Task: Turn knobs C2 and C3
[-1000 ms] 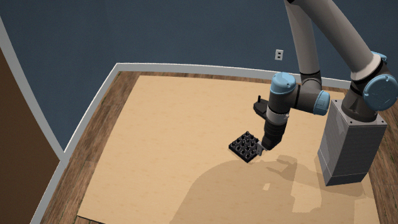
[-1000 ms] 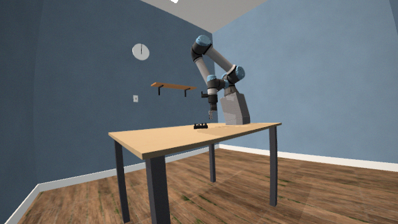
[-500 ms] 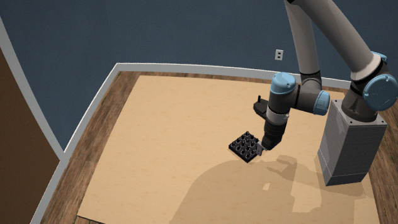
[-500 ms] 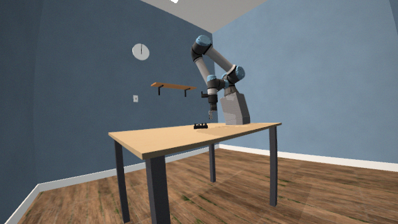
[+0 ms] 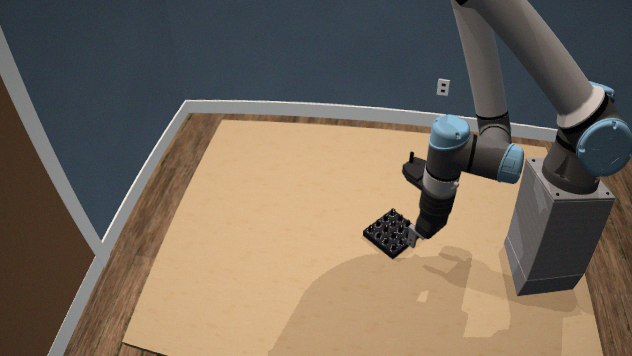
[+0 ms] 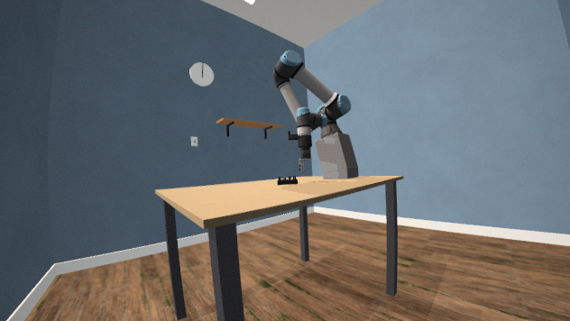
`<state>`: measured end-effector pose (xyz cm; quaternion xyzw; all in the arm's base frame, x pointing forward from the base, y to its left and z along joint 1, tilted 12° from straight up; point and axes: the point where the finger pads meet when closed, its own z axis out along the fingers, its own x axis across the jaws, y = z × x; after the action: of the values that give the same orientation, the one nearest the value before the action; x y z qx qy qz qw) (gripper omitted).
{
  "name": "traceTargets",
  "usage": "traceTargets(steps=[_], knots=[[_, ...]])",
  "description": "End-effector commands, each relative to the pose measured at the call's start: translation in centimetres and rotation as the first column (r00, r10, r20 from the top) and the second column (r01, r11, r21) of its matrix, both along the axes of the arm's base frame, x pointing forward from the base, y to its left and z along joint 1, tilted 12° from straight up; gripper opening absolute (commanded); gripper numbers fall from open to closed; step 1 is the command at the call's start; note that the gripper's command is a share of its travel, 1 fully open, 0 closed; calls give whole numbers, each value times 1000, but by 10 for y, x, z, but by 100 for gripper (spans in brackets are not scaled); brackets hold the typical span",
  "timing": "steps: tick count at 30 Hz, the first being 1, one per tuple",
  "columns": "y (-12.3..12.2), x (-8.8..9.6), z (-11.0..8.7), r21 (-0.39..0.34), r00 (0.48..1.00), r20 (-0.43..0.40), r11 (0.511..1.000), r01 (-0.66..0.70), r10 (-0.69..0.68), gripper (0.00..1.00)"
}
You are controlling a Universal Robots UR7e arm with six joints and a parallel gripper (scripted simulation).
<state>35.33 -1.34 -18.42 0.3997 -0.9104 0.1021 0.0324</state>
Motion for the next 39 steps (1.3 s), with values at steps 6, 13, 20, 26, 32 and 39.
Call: traceTargets(steps=[6,13,20,26,32,39], knots=[[-2,2,1,1,999,8,999,33,-33,100],[-8,10,2,7,986,36,987,161,-161,100],[-14,19,4,18,947,68,949,313,-314,100],[-22,28,6,38,872,102,878,477,-478,100],[-28,37,9,61,777,129,787,614,-616,100],[-34,46,13,89,657,153,672,735,-738,100]])
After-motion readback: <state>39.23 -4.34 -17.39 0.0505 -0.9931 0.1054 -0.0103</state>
